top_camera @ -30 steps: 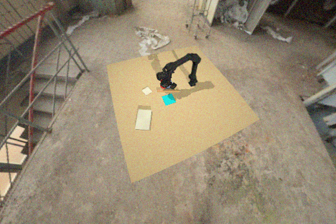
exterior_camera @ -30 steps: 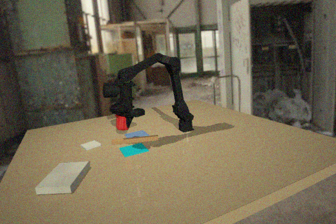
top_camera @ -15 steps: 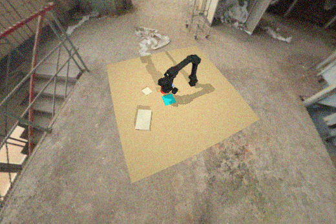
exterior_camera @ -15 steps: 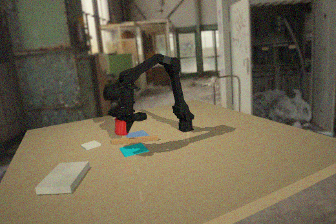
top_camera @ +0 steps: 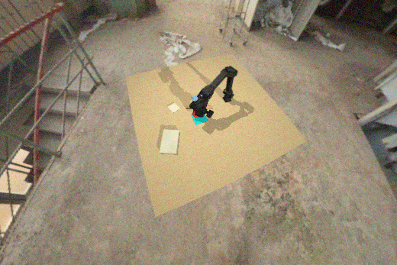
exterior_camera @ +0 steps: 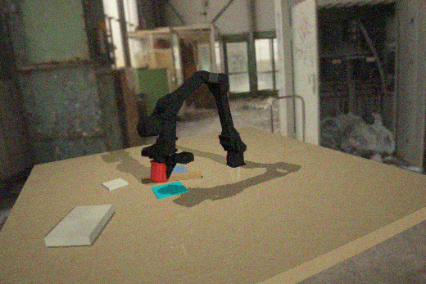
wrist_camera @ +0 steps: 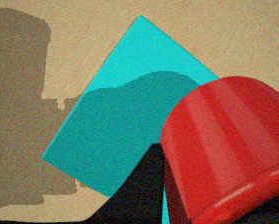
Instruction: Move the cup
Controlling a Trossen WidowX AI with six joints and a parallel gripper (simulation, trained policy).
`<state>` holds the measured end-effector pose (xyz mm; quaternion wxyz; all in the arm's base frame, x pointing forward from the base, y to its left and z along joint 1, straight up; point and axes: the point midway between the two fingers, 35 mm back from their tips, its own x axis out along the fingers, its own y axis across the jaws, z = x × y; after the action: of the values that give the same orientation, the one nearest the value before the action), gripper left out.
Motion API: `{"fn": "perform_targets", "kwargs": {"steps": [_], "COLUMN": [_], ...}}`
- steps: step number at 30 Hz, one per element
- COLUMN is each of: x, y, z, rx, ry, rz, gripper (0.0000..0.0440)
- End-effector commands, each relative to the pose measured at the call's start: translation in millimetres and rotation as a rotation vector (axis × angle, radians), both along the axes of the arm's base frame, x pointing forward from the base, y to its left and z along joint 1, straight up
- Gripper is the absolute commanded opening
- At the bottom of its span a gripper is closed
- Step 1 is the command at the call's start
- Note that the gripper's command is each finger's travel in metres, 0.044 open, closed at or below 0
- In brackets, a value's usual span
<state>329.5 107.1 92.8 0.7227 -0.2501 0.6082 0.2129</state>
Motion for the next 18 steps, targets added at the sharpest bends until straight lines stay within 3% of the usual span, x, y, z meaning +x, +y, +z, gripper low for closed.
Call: {"fn": "perform_targets", "kwargs": {"steps": [1, 8, 18], "x": [-4, -10, -7], "y": [7, 10, 11], "z": [-10, -28, -28], "rx": [-0.001, -0.015, 0.012], "ry": [0.007, 0.005, -0.032], "rz": [0.001, -0.004, -0.016], "gripper": [0.0, 0.0008, 0.0091]}}
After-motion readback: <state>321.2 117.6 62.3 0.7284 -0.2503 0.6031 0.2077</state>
